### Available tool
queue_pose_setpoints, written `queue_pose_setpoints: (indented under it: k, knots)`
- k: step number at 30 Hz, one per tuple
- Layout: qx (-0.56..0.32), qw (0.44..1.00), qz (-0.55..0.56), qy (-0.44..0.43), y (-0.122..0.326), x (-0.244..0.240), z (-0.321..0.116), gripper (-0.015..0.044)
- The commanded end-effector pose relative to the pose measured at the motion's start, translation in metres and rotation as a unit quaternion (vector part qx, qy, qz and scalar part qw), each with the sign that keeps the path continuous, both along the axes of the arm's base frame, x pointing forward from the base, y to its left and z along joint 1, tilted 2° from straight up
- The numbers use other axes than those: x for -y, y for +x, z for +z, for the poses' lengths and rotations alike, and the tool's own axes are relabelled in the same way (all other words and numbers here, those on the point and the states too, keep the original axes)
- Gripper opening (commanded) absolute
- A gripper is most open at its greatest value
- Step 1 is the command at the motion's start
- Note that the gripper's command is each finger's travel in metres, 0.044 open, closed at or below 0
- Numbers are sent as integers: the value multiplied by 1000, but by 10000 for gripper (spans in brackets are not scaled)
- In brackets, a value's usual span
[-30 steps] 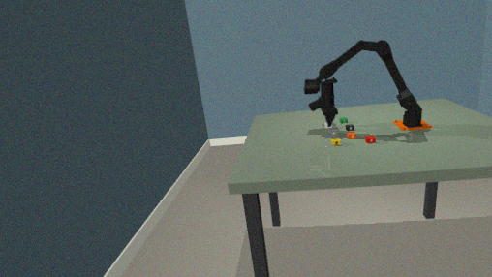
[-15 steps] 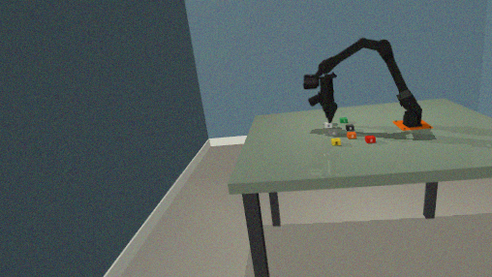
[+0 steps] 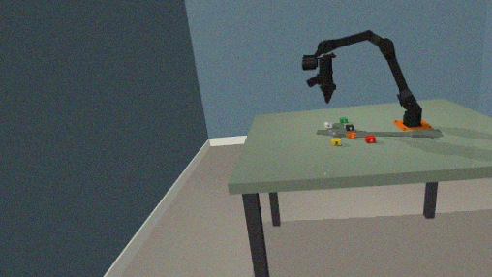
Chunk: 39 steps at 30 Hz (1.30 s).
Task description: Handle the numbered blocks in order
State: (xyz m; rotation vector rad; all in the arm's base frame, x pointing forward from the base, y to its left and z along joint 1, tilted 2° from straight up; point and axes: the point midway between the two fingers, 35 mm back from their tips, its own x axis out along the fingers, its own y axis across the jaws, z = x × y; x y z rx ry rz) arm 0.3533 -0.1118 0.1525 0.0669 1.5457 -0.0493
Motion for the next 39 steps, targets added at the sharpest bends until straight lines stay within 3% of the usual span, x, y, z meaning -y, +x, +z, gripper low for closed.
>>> queue_pose_setpoints:
  k: [1,10,17,23,30,33,39]
  knots:
    - [-4,1000,2,1,-3,0,7,120]
    - [-4,1000,2,0,-5,1,7,120]
    - [-8,1000,2,-2,-88,51,5,120]
    - [-8,1000,2,-2,-97,54,4,120]
    - [-8,1000,2,-2,-96,54,-68,304]
    - [-8,1000,2,-2,-97,54,-76,383]
    - [-8,1000,2,-2,-97,54,-79,400]
